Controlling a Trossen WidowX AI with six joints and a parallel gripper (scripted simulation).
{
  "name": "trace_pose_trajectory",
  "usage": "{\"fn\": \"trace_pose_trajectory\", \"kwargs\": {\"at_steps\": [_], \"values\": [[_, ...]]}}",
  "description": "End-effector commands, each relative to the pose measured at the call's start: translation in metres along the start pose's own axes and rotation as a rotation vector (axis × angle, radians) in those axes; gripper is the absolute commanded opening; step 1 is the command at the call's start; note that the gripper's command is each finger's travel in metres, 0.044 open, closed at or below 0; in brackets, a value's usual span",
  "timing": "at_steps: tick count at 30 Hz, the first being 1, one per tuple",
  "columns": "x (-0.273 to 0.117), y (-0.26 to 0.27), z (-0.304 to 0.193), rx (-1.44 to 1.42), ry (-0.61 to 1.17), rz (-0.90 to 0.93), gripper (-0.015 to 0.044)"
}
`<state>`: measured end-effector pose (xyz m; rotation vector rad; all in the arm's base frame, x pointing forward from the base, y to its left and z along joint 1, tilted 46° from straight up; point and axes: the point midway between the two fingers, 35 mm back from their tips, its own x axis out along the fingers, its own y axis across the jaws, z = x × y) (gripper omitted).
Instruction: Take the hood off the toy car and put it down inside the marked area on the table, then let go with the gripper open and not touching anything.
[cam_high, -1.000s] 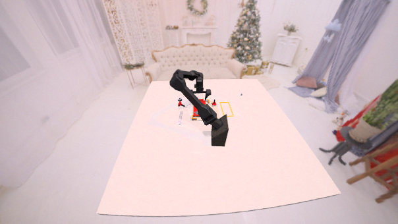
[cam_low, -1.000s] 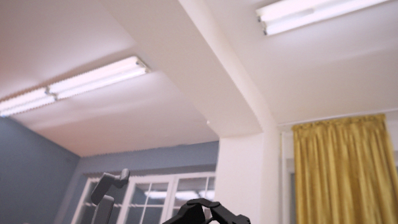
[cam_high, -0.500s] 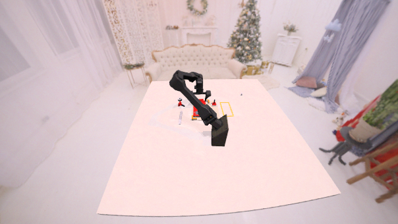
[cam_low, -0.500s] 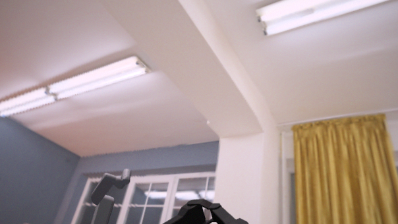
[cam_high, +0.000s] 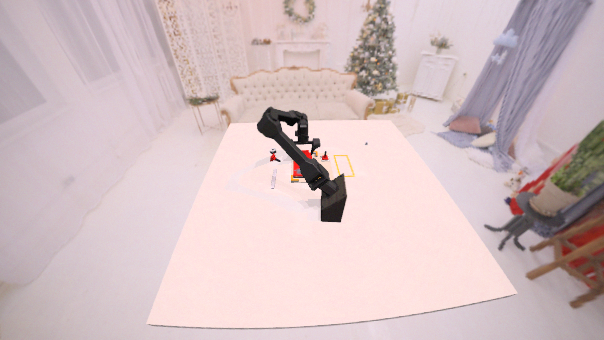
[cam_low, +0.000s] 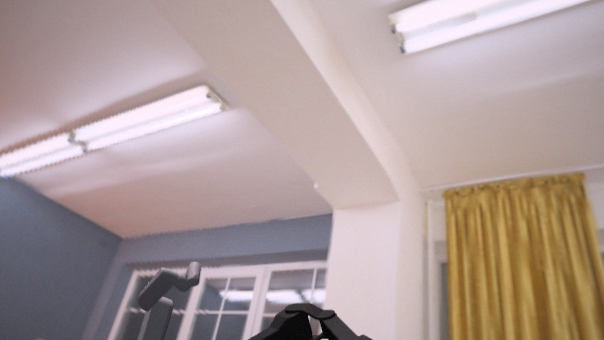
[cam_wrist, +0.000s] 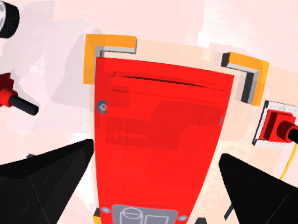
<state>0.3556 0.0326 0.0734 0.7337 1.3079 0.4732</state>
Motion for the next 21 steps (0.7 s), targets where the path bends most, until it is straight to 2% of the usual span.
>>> {"fn": "trace_pose_trajectory", "kwargs": {"at_steps": [1, 21], "values": [[0.0028, 0.0, -0.0008, 0.008, 0.002, 0.004, 0.044], [0.0126, 0.0002, -0.0009, 0.008, 0.002, 0.004, 0.044]]}}
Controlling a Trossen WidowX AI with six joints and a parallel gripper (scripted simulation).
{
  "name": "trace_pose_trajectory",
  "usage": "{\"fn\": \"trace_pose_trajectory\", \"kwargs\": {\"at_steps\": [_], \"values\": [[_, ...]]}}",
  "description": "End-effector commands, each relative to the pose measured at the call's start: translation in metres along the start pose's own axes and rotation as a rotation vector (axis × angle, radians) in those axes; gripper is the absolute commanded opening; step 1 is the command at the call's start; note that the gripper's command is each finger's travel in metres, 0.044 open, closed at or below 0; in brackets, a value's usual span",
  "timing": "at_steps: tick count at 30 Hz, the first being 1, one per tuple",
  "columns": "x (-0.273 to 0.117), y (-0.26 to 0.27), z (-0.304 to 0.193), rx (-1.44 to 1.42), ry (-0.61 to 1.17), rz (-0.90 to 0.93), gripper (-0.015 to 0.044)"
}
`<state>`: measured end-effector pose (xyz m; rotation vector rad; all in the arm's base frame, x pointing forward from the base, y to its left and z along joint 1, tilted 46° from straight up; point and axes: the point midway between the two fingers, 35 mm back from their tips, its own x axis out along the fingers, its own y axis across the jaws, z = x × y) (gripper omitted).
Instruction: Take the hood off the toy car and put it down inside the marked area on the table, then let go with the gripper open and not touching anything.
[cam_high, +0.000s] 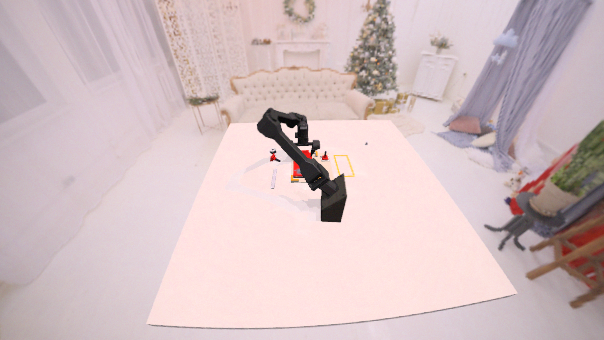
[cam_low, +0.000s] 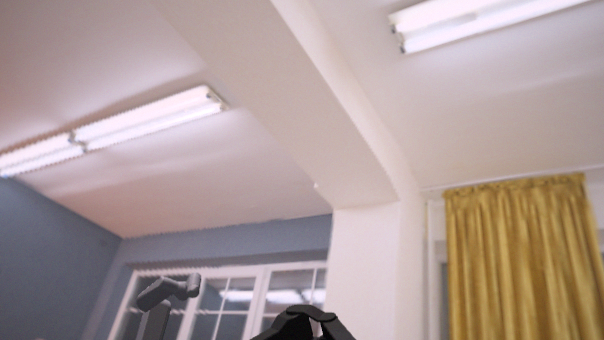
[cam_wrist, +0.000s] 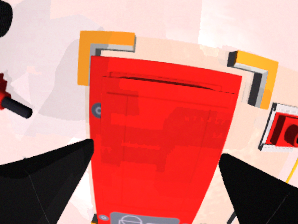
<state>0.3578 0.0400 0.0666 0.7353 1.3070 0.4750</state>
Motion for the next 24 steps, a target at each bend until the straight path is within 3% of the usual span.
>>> {"fn": "trace_pose_trajectory", "kwargs": {"at_steps": [1, 2, 6, 15, 24], "values": [[0.0028, -0.0003, -0.0009, 0.008, 0.003, 0.002, 0.044], [0.0033, -0.0002, -0.0009, 0.008, 0.003, 0.002, 0.044], [0.001, 0.0, 0.0, 0.0, 0.0, 0.0, 0.0335], [0.001, 0.0, 0.0, 0.0, 0.0, 0.0, 0.0275], [-0.0032, -0.0001, 0.0002, 0.0, 0.0, 0.0, 0.0039]]}}
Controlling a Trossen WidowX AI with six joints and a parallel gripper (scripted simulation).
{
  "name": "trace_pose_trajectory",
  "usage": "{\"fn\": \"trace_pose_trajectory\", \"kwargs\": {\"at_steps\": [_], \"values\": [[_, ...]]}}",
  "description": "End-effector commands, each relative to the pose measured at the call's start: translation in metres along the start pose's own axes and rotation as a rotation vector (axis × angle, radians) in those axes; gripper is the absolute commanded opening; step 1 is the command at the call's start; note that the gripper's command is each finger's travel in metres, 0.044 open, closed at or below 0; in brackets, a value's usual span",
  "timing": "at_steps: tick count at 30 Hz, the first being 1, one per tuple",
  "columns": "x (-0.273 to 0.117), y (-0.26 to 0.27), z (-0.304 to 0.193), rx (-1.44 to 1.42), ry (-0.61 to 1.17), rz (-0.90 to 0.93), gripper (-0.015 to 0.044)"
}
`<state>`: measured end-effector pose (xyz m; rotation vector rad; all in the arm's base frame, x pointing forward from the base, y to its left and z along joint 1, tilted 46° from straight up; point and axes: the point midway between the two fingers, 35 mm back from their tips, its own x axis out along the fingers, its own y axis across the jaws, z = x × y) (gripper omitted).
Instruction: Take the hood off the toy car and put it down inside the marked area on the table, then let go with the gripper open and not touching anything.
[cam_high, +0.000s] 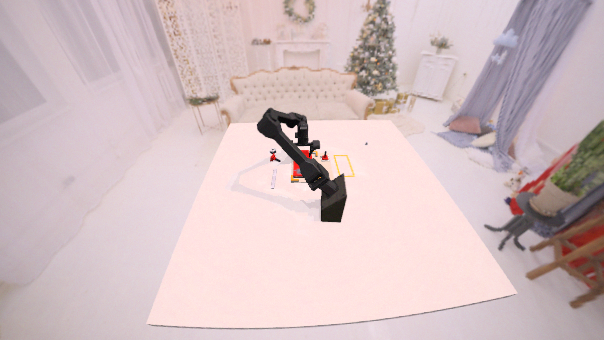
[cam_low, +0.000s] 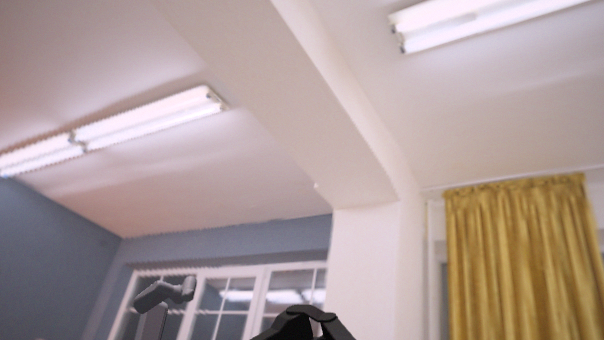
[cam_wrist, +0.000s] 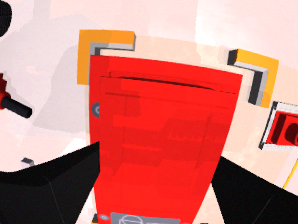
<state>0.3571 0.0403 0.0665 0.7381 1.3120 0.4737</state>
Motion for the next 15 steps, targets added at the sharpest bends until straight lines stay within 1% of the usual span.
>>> {"fn": "trace_pose_trajectory", "kwargs": {"at_steps": [1, 2, 15], "values": [[-0.004, -0.0002, 0.0009, -0.004, -0.004, 0.0, 0.0012], [-0.0046, -0.0003, 0.0009, -0.004, -0.004, 0.0, 0.0], [-0.0132, -0.0004, 0.001, -0.004, -0.004, -0.001, 0.0]]}}
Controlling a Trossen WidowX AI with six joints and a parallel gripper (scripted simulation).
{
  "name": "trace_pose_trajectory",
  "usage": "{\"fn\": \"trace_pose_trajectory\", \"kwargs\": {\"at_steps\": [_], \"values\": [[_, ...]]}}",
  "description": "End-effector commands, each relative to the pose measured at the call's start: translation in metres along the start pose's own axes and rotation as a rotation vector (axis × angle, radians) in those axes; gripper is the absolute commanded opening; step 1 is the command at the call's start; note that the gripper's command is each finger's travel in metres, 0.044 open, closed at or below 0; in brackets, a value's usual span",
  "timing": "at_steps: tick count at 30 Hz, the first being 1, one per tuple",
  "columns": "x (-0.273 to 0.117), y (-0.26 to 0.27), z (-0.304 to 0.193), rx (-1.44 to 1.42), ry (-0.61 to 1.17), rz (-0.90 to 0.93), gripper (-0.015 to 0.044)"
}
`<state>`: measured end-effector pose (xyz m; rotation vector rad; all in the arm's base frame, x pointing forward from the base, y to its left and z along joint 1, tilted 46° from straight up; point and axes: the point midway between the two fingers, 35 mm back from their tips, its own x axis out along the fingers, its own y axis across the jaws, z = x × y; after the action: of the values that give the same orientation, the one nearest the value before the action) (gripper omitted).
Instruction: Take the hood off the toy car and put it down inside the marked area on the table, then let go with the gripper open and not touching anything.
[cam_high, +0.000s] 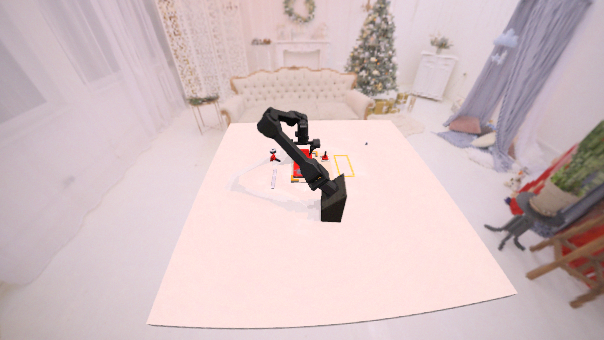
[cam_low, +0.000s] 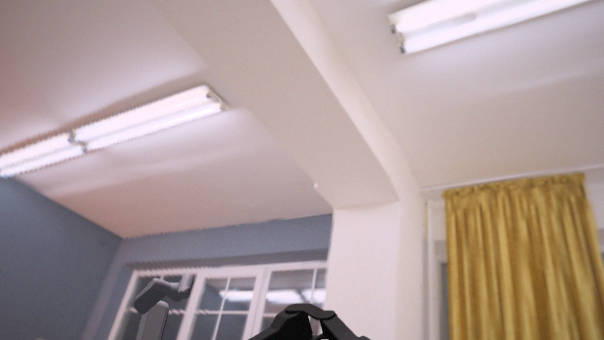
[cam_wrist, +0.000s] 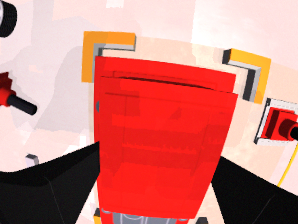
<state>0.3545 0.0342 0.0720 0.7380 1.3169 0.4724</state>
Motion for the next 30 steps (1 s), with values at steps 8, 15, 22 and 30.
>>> {"fn": "trace_pose_trajectory", "kwargs": {"at_steps": [8, 15, 22, 30], "values": [[-0.01, 0.0, 0.002, -0.006, -0.007, 0.001, 0.0], [-0.015, 0.0, 0.002, -0.006, -0.007, 0.001, 0.0], [-0.019, 0.0, 0.001, -0.006, -0.007, 0.001, 0.0], [-0.05, -0.001, 0.002, -0.006, -0.007, -0.002, 0.0]]}}
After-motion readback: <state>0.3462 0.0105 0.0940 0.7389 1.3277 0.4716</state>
